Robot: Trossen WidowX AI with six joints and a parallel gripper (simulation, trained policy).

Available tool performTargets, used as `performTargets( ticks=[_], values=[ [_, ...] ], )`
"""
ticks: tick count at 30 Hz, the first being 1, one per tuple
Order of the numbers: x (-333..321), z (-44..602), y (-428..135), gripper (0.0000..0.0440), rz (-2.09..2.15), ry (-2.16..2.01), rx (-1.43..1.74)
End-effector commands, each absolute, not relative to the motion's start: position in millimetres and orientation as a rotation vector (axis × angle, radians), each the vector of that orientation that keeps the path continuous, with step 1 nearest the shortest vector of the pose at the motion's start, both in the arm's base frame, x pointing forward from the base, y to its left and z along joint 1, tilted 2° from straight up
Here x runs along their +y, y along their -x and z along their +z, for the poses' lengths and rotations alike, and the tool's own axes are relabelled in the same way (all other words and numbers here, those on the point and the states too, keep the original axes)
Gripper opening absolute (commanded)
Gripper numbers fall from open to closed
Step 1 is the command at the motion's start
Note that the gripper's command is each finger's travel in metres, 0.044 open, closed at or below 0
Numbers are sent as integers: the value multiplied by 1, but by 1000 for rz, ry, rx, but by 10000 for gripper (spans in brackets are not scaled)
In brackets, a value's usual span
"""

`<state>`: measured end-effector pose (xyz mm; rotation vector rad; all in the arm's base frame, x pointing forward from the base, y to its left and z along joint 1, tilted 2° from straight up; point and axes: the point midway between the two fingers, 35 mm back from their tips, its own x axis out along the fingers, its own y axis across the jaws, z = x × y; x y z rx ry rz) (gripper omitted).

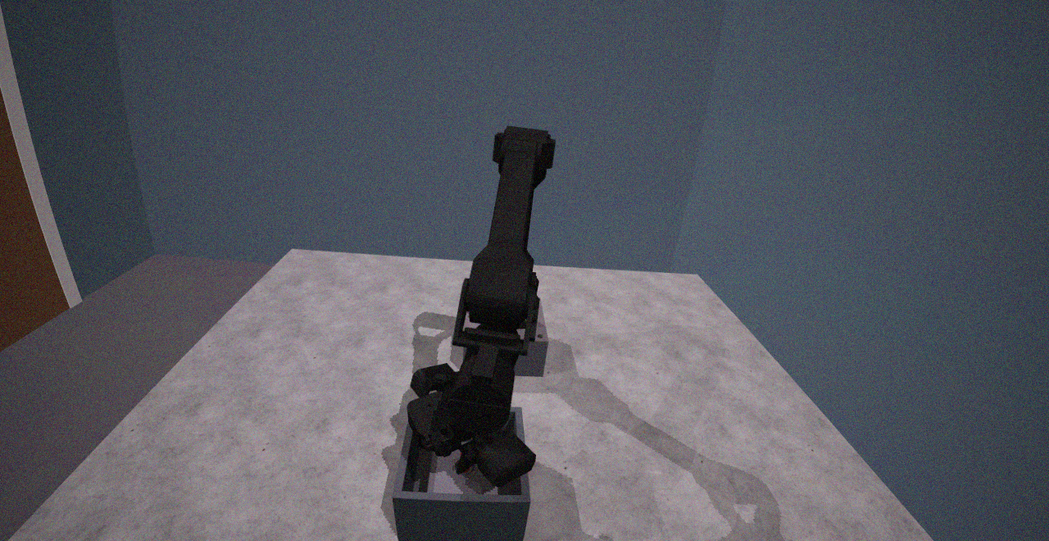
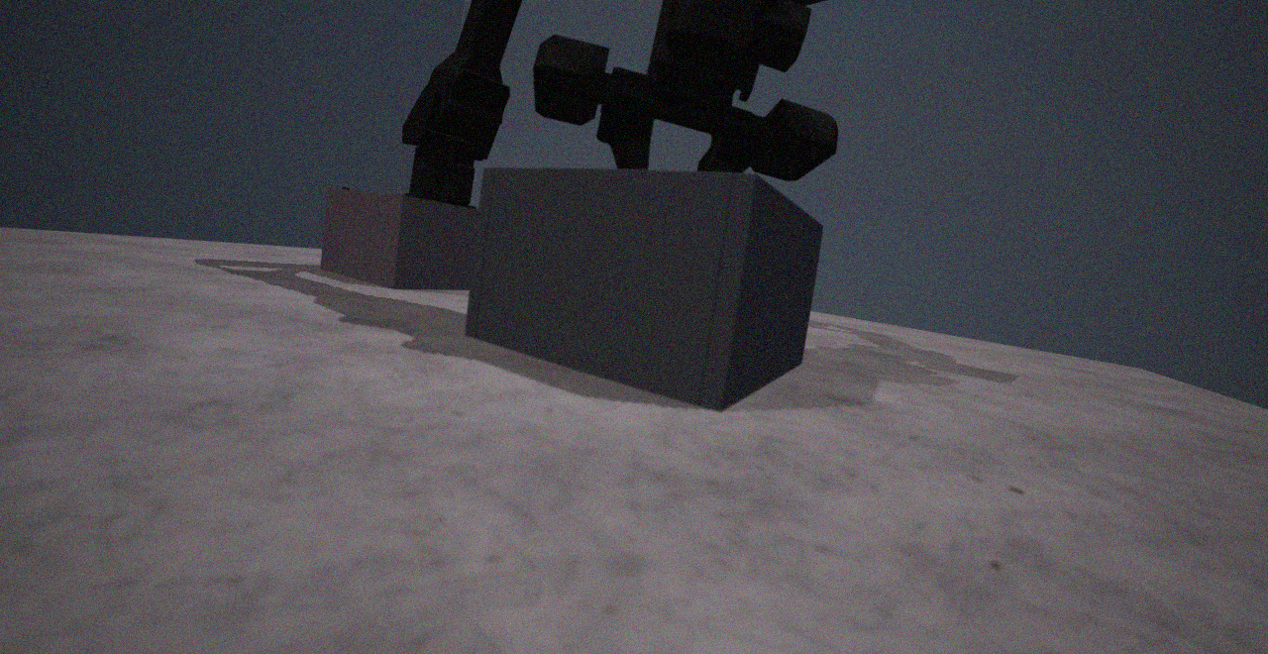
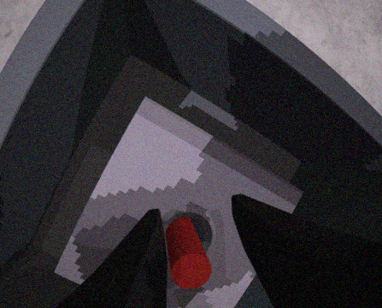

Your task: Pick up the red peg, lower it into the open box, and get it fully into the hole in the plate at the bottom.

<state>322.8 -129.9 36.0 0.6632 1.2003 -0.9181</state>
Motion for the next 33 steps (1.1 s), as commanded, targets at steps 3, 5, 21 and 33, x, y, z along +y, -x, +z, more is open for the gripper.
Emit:
performTargets(
  ticks=[3,5,21,33],
  values=[
    [-141,37,-338,233,-903,-636,1190],
    [-145,39,-343,276,-899,-627,1185],
    [-182,62,-380,440,-898,-578,1066],
    [-192,69,-388,440,-905,-567,1027]
  ],
)
